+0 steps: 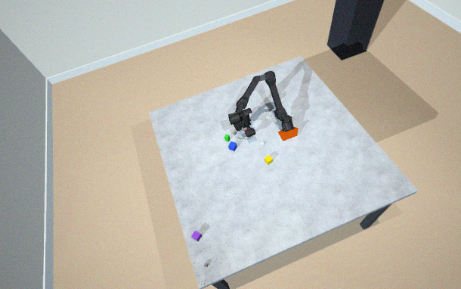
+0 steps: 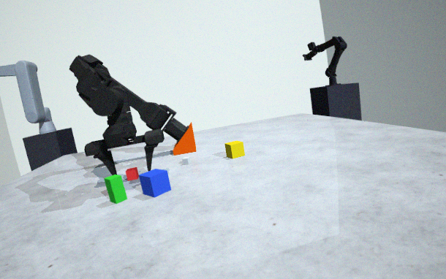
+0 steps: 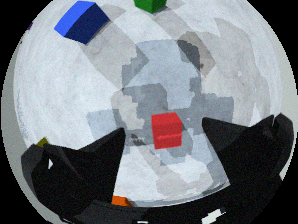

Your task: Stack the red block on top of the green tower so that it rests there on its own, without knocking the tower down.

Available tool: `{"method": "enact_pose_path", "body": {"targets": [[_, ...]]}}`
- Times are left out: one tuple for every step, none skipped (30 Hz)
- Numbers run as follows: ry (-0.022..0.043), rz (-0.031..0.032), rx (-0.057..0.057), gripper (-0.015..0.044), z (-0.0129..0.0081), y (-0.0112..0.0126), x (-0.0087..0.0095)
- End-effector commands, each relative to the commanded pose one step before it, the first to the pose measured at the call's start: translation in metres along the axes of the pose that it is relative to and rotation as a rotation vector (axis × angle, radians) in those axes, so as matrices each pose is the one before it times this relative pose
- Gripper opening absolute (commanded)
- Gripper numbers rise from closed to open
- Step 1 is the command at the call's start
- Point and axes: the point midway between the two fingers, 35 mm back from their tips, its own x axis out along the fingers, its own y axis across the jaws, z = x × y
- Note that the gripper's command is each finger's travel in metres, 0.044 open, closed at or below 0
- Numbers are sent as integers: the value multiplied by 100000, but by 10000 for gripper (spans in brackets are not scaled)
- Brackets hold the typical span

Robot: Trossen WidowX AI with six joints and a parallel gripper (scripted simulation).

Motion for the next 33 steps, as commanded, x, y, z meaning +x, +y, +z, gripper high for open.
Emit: {"method": "enact_pose_path", "body": {"targets": [[360,-376,-580,335,-44,-10,30],[0,0,0,309,0,0,0],[0,0,0,282,0,0,0],[0,0,0,256,0,0,0],[0,0,0,230,0,0,0],[0,0,0,204,0,0,0],[0,0,0,177,0,0,0],[0,0,0,151,0,0,0],[0,0,0,125,0,0,0],[0,0,0,99,0,0,0],[0,0,0,92,0,0,0],[0,0,0,85,0,0,0],[0,0,0,79,0,0,0],[0,0,0,72,0,0,0],[0,0,0,65,0,0,0],[0,0,0,59,0,0,0],[0,0,0,52,0,0,0],[0,0,0,45,0,0,0],[-1,16,-1,19,8,4,-100],[-1,27,-1,0,13,7,-177],[-1,37,-2,0,18,10,-269],[0,38,-3,0,17,11,-321],[1,39,-4,0,17,11,-407],[3,32,-5,0,13,10,-439],[5,28,-6,0,8,9,-536],[7,19,-6,0,3,6,-544],[7,15,-7,0,0,5,-519],[7,14,-7,0,-1,4,-499],[7,15,-7,0,-1,4,-491],[7,17,-8,0,0,4,-490],[7,18,-8,0,0,4,-492],[8,19,-9,0,0,5,-495],[8,19,-9,0,1,5,-495]]}}
